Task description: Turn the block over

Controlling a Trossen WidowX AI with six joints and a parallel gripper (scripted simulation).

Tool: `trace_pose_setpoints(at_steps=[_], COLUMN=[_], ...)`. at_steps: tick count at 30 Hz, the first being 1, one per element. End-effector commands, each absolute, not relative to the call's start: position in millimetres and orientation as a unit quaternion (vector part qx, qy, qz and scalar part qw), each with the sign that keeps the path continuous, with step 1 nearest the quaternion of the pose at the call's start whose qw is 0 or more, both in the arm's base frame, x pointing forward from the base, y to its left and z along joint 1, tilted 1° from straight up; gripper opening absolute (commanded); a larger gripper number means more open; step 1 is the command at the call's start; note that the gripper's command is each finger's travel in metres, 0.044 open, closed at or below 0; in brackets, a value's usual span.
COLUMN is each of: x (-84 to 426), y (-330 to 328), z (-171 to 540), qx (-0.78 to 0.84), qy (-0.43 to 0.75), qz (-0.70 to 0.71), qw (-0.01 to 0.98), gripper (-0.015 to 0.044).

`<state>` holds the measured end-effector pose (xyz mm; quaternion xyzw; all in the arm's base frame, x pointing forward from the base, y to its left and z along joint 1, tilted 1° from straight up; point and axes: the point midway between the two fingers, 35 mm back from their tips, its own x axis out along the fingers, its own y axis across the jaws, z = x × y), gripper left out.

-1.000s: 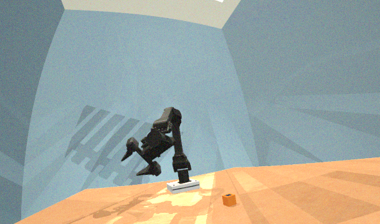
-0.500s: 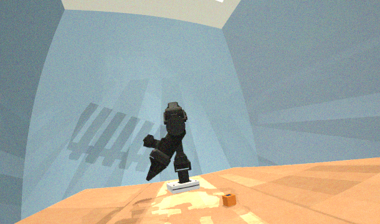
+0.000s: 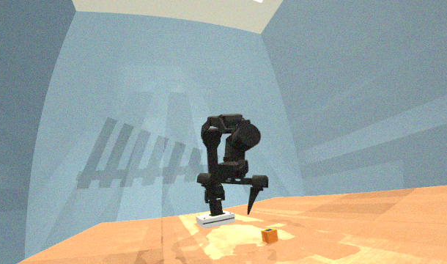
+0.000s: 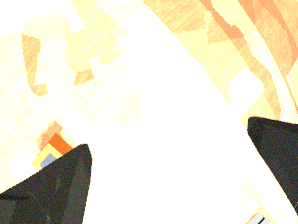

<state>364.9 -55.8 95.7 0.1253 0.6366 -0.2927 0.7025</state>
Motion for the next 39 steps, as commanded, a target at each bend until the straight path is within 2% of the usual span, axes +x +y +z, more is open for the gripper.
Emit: trace_pose_setpoints(at_steps=[1, 11, 16, 39], x=[391.7, 392.6, 393.5, 394.7], y=[16.5, 25.9, 25.3, 24.7], z=[99.3, 99.4, 64.4, 28.8], qx=[0.003, -0.009, -0.009, -0.009], qy=[0.696, 0.697, 0.697, 0.697], qz=[-0.029, -0.003, -0.003, -0.003], qw=[0.718, 0.717, 0.717, 0.717], gripper=[0.0440, 0.0440, 0.0440, 0.0440])
